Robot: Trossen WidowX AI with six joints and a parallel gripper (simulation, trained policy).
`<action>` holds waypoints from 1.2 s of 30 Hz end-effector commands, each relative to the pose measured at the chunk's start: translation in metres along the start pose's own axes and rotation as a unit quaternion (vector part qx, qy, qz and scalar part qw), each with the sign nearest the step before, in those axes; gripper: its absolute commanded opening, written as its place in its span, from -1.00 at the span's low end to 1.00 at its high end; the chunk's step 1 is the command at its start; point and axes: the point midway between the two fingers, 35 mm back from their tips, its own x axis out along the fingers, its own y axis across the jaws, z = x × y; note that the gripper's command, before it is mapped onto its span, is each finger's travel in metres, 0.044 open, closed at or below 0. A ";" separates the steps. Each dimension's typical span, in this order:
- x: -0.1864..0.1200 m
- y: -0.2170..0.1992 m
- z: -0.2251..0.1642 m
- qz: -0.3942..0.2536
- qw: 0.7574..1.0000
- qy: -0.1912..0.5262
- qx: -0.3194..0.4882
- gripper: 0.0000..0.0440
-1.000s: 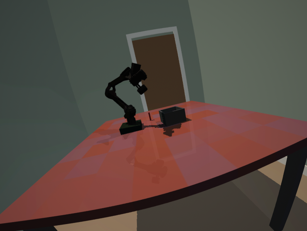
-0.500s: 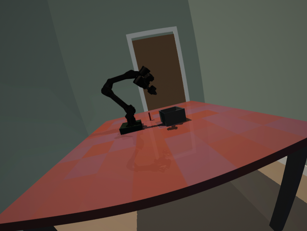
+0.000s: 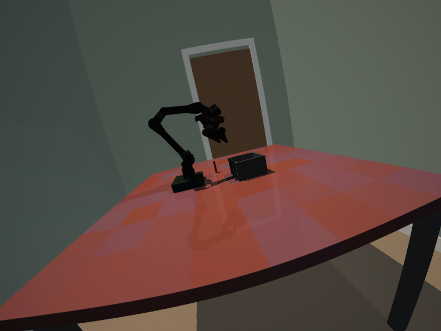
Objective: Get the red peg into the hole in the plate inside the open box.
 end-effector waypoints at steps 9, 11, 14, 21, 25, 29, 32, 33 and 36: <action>0.002 0.051 -0.067 0.028 0.990 0.128 0.054 1.00; 0.002 0.058 -0.078 0.025 0.987 0.147 0.065 1.00; 0.005 0.066 -0.092 0.021 0.982 0.170 0.082 1.00; 0.017 0.085 -0.120 0.014 0.970 0.207 0.125 1.00; 0.028 0.095 -0.134 0.016 0.965 0.219 0.147 1.00; 0.040 0.104 -0.148 0.023 0.960 0.226 0.166 1.00; 0.049 0.111 -0.157 0.031 0.956 0.230 0.180 1.00; 0.052 0.112 -0.160 0.033 0.955 0.231 0.184 1.00; 0.060 0.117 -0.169 0.038 0.951 0.236 0.196 0.99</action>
